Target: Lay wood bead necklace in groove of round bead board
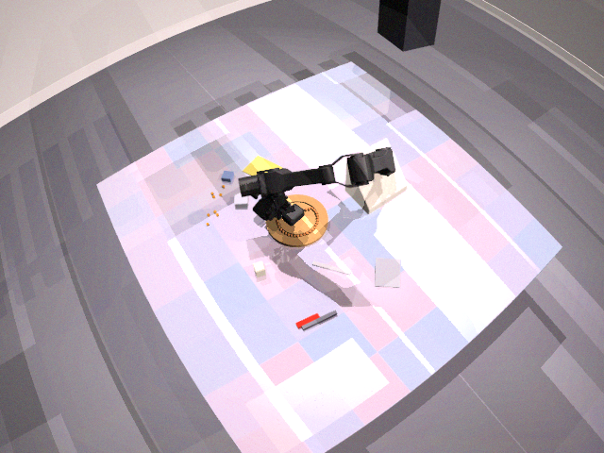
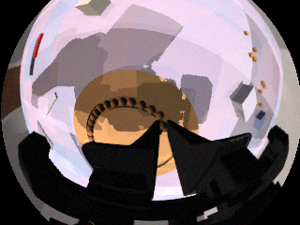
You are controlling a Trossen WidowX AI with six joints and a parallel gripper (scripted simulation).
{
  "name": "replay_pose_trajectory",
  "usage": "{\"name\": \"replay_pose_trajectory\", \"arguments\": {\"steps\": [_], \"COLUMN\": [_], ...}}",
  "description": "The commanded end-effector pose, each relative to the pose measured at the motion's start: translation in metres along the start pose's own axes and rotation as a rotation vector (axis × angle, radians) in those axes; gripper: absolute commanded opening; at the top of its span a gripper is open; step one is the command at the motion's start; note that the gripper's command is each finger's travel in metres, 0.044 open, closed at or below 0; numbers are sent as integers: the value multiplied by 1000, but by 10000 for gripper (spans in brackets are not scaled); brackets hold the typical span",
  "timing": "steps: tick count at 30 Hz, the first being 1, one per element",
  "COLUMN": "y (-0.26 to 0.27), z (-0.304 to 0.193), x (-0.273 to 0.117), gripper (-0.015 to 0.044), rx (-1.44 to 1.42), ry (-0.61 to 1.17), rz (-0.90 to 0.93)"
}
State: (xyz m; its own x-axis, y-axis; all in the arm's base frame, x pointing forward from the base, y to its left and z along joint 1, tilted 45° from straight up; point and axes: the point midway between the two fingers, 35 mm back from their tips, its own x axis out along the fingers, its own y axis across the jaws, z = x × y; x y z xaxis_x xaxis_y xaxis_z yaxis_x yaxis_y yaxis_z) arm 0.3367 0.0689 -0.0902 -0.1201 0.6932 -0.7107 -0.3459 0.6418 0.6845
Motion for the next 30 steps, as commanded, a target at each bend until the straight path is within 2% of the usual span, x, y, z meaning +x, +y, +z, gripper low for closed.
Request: {"name": "replay_pose_trajectory", "arguments": {"steps": [1, 22, 30], "y": [0, -5, -5], "z": [0, 3, 4], "x": [-5, 3, 0], "gripper": [0, 0, 210], "rx": [0, 0, -6], "ry": [-3, -3, -7], "rz": [1, 1, -4]}}
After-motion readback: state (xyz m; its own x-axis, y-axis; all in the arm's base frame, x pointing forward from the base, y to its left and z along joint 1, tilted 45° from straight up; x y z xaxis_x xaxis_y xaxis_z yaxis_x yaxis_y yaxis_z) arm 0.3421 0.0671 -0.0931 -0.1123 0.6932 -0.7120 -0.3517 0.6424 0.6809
